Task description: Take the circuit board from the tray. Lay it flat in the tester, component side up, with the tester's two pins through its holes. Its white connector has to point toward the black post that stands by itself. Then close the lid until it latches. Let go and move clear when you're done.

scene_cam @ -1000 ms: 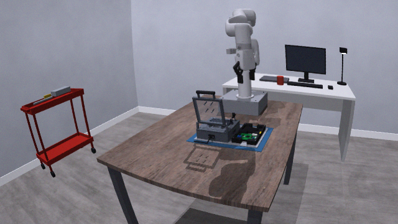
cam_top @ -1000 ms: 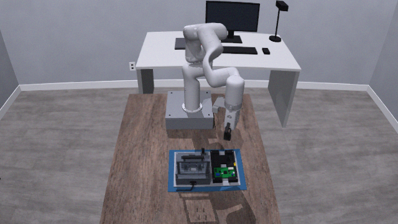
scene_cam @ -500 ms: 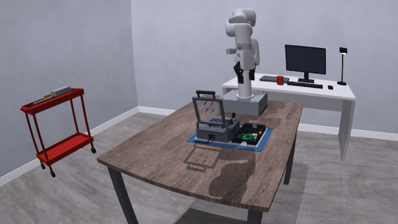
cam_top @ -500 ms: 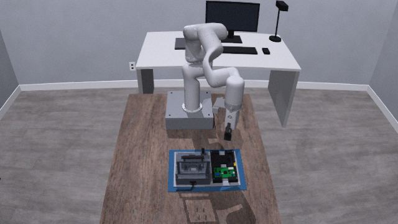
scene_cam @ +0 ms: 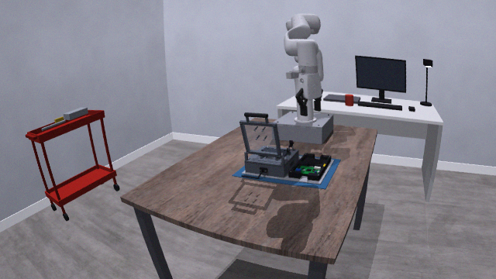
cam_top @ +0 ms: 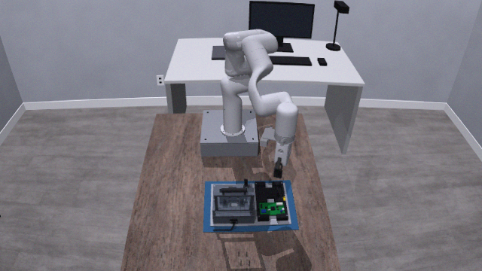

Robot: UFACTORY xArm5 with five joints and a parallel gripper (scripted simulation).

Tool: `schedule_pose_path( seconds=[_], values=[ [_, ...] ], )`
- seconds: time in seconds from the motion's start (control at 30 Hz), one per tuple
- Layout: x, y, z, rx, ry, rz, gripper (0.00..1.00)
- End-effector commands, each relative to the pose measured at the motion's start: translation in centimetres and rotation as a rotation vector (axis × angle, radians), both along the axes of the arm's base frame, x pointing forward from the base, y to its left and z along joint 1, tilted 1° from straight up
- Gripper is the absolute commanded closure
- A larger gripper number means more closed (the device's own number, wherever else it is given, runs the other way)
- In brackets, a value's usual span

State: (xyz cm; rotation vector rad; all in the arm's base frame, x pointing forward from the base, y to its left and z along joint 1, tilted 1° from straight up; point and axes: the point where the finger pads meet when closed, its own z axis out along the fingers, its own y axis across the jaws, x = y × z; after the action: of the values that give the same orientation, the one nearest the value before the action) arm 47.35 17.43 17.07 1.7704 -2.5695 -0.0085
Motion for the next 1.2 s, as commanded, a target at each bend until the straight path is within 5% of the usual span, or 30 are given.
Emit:
schedule_pose_path(
  seconds=[0.0, 0.2, 0.7, 1.17],
  values=[
    [0.1, 1.2, -3.9, 0.002, -0.006, 0.000, 0.00],
    [0.0, 2.0, -6.6, 0.002, -0.006, 0.000, 0.00],
    [-0.5, 5.0, -17.4, 0.001, -0.006, 0.000, 0.00],
    [-0.7, 5.8, -20.3, 0.001, -0.006, 0.000, 0.00]
  ],
)
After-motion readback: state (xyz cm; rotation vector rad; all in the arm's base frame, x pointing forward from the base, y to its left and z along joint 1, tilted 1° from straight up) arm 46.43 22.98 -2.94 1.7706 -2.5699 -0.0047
